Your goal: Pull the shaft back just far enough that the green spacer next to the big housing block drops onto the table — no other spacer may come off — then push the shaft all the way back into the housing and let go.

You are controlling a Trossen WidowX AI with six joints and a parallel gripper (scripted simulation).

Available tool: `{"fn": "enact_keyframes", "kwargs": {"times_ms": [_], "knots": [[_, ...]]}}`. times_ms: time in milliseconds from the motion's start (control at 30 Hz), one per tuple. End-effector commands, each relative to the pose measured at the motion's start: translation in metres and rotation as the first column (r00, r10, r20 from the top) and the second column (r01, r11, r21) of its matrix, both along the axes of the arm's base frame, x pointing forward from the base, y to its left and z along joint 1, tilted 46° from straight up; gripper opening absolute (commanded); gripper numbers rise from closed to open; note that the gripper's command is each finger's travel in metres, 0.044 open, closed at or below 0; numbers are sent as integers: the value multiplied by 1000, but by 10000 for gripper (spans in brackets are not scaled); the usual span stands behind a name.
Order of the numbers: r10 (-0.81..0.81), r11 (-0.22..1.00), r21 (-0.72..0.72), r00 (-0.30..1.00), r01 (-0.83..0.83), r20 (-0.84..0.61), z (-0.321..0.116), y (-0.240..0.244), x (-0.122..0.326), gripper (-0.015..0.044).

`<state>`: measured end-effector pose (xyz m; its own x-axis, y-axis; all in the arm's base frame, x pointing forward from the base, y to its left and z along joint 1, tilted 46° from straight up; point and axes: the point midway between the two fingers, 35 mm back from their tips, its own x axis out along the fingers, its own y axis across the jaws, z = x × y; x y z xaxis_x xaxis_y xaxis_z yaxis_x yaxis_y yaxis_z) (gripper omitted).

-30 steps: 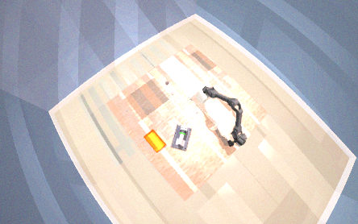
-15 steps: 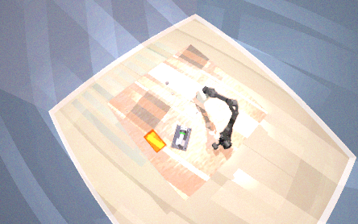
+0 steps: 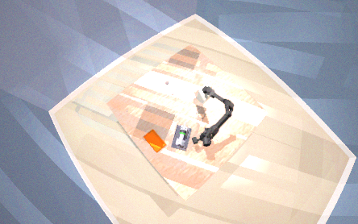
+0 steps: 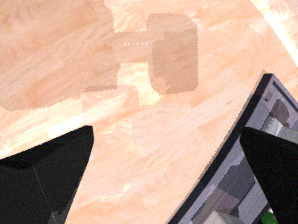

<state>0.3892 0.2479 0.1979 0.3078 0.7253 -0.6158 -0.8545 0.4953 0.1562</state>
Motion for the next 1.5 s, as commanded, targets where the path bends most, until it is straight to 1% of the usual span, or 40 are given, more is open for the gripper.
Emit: {"fn": "enact_keyframes", "kwargs": {"times_ms": [0, 100, 167, 300, 433, 500, 1467], "knots": [[-46, 998, -42, 998, 45, -38, -30, -50, 18, 440], [-83, 995, -65, 995, 80, -53, -47, -89, 27, 440], [-120, 986, -119, 991, 113, -53, -58, -113, 34, 440], [-151, 987, -99, 950, 128, -272, -96, -143, 16, 440], [-168, 985, -46, 858, 167, -486, -123, -167, -7, 440], [-170, 982, -26, 820, 187, -547, -130, -175, -13, 440], [-170, 982, -24, 814, 189, -555, -131, -176, -13, 440]]}}
